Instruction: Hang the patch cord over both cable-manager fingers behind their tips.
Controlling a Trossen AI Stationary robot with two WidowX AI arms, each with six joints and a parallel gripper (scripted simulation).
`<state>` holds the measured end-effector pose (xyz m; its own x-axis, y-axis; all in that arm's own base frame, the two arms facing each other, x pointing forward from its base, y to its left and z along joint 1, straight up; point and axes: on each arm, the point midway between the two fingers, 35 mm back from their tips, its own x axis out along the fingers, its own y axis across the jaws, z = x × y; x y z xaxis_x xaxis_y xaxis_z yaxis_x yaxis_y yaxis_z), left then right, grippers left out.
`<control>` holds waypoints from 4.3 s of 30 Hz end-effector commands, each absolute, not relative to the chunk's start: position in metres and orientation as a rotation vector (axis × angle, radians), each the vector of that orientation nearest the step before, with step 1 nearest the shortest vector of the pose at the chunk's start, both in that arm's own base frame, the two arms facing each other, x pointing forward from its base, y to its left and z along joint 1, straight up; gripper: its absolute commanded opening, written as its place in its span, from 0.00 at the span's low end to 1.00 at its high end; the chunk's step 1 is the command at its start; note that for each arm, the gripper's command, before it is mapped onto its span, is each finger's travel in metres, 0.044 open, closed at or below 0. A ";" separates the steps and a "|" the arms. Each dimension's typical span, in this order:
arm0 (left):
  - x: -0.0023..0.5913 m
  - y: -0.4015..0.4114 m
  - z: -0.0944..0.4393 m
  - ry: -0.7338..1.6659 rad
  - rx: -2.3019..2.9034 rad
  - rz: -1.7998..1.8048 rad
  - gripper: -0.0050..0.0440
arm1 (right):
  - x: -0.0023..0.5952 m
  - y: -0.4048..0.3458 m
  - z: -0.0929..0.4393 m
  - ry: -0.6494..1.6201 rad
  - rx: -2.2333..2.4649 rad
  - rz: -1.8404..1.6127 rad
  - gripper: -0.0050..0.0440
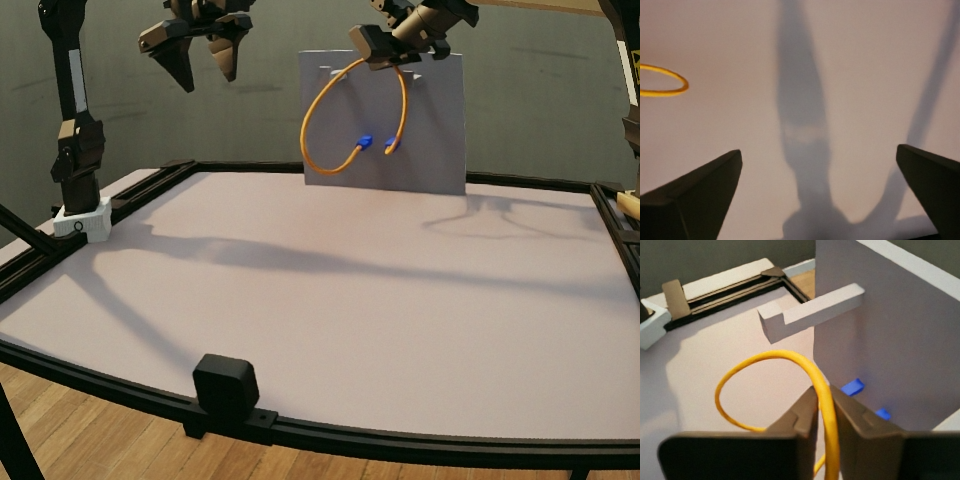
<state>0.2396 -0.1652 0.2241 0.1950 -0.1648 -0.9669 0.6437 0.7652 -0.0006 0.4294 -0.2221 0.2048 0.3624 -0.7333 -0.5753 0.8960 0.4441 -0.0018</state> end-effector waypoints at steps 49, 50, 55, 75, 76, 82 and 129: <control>0.238 -0.164 0.231 1.235 0.451 -0.595 1.00 | 0.396 -0.213 0.224 0.518 0.345 -1.070 0.15; 0.238 -0.164 0.231 1.235 0.451 -0.595 1.00 | 0.395 -0.213 0.224 0.518 0.345 -1.070 0.15; 0.238 -0.164 0.231 1.235 0.451 -0.595 1.00 | 0.391 -0.211 0.224 0.518 0.345 -1.070 0.15; 0.238 -0.164 0.231 1.235 0.451 -0.595 1.00 | 0.386 -0.210 0.226 0.514 0.346 -1.069 0.15; 0.238 -0.164 0.231 1.235 0.451 -0.595 1.00 | 0.386 -0.210 0.226 0.513 0.346 -1.069 0.15; 0.238 -0.164 0.231 1.235 0.451 -0.595 1.00 | 0.387 -0.210 0.225 0.515 0.345 -1.069 0.15; 0.238 -0.164 0.231 1.235 0.451 -0.595 1.00 | 0.367 -0.218 0.218 0.538 0.323 -1.091 0.15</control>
<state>0.2396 -0.1651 0.2241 0.1950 -0.1648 -0.9668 0.6437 0.7653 -0.0006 0.3724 -0.2175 0.2059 0.3371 -0.7416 -0.5800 0.9002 0.4344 -0.0323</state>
